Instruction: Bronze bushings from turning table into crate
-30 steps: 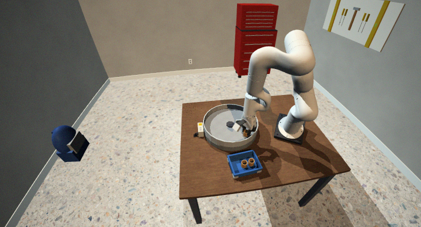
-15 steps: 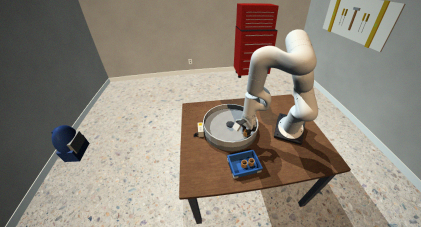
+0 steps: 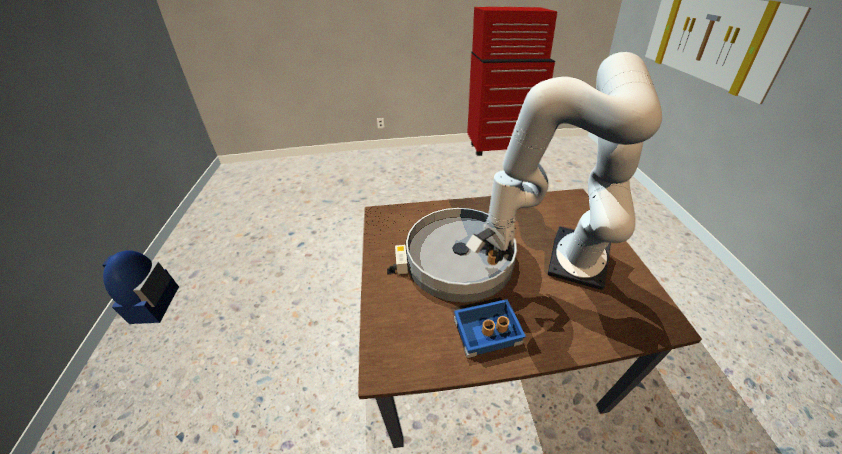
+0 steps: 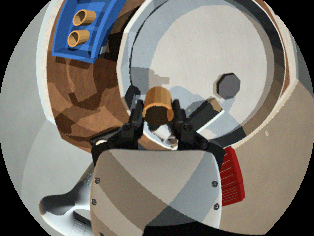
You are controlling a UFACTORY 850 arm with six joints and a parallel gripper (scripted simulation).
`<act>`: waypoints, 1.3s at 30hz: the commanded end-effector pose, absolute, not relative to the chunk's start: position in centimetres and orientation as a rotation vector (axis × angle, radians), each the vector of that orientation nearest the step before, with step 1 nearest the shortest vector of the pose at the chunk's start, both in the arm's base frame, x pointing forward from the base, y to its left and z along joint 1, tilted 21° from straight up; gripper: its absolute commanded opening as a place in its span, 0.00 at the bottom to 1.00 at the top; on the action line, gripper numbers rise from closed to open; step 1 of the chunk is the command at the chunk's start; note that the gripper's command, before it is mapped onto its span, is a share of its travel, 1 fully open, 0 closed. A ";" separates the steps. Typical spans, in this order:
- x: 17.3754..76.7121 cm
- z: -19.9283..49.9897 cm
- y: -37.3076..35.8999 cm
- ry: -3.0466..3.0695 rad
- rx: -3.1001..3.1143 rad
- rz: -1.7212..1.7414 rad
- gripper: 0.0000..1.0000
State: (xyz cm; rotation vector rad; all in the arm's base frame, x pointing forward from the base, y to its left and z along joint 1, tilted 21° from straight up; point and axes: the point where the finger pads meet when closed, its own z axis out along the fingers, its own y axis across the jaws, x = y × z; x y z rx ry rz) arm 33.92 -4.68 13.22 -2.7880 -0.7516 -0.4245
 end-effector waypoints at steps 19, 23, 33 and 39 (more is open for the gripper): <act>33.4 16.2 -5.5 -0.751 -2.781 -0.397 0.00; 33.4 16.2 -5.5 -0.751 -2.781 -0.396 0.00; 34.3 16.8 -4.1 -0.709 -2.789 -0.390 0.00; 35.1 17.4 -2.5 -0.668 -2.796 -0.385 0.00</act>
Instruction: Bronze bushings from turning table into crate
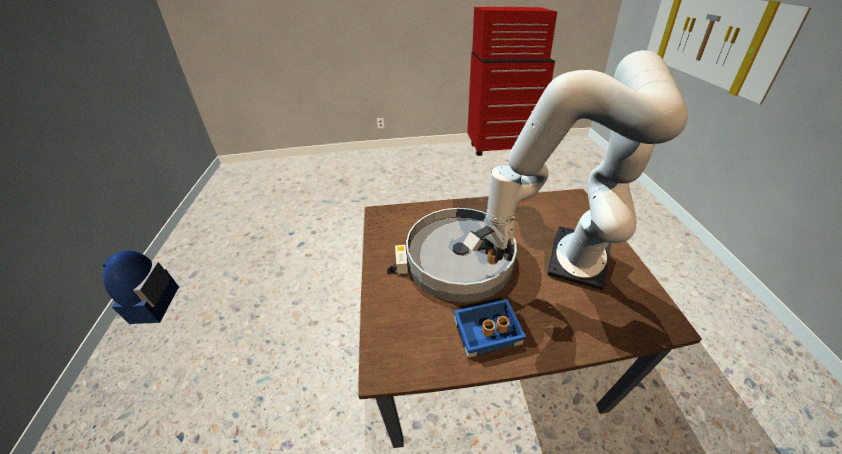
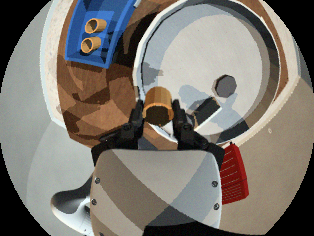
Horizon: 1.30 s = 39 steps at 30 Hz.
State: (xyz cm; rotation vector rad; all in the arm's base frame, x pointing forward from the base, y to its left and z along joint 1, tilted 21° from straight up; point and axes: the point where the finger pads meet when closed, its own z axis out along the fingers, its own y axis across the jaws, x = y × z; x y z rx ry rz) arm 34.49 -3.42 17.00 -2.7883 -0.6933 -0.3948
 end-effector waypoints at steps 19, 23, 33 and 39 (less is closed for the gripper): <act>40.3 21.4 7.0 -0.408 -2.826 -0.351 0.00; 41.6 22.4 9.2 -0.344 -2.830 -0.341 0.00; 43.8 24.1 13.2 -0.236 -2.834 -0.325 0.00; 44.4 24.6 14.3 -0.204 -2.834 -0.321 0.00</act>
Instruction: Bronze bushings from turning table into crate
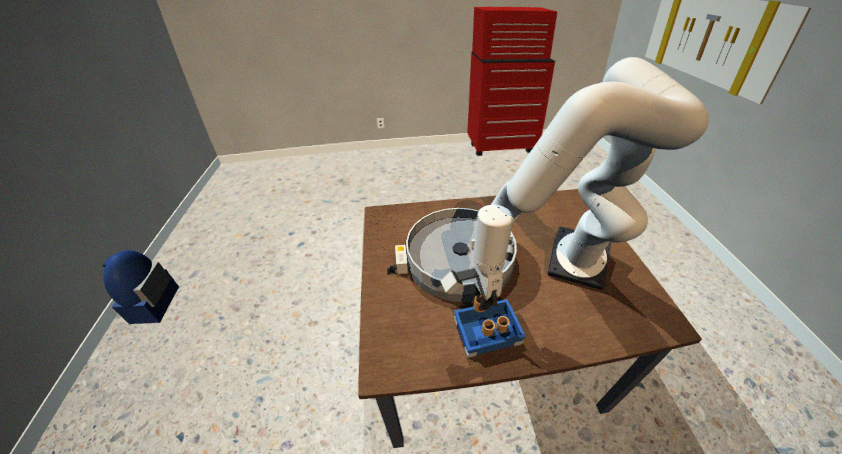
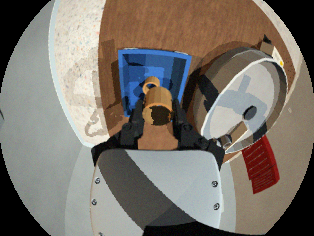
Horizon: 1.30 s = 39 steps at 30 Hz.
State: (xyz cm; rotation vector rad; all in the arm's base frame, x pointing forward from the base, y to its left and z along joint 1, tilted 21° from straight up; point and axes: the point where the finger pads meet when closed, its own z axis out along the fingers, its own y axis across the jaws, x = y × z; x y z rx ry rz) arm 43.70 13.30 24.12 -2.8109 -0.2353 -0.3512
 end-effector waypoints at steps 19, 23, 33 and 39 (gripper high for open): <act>44.6 24.8 14.8 -0.192 -2.835 -0.319 0.00; 44.6 24.8 14.8 -0.192 -2.835 -0.319 0.00; 44.7 24.8 15.0 -0.192 -2.835 -0.318 0.00; 44.7 24.8 15.0 -0.192 -2.835 -0.318 0.00</act>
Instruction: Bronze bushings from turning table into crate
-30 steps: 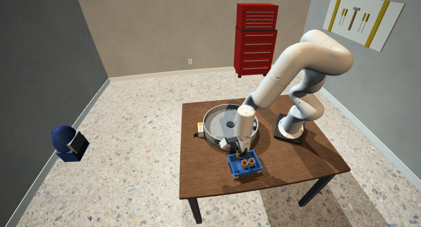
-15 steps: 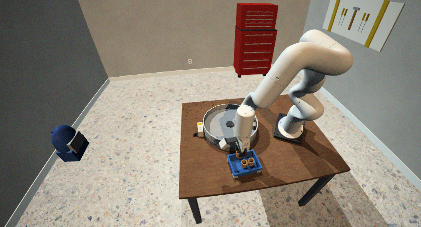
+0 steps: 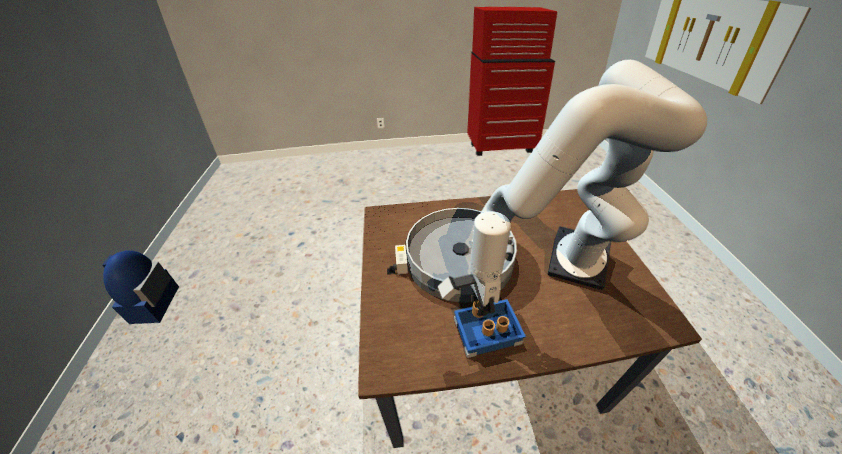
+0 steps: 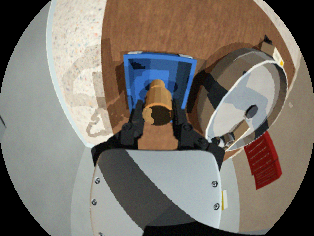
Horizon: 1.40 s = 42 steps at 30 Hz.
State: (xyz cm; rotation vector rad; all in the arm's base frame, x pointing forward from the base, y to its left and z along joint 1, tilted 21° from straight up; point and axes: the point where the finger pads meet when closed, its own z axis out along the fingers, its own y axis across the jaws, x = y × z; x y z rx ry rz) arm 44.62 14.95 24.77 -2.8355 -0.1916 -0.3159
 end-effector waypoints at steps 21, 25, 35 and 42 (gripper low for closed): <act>46.1 18.3 17.0 -0.192 -2.835 -0.318 0.00; 46.1 18.0 17.1 -0.192 -2.835 -0.318 0.00; 46.1 17.9 17.1 -0.192 -2.835 -0.318 0.00; 46.1 17.9 17.1 -0.192 -2.835 -0.318 0.00</act>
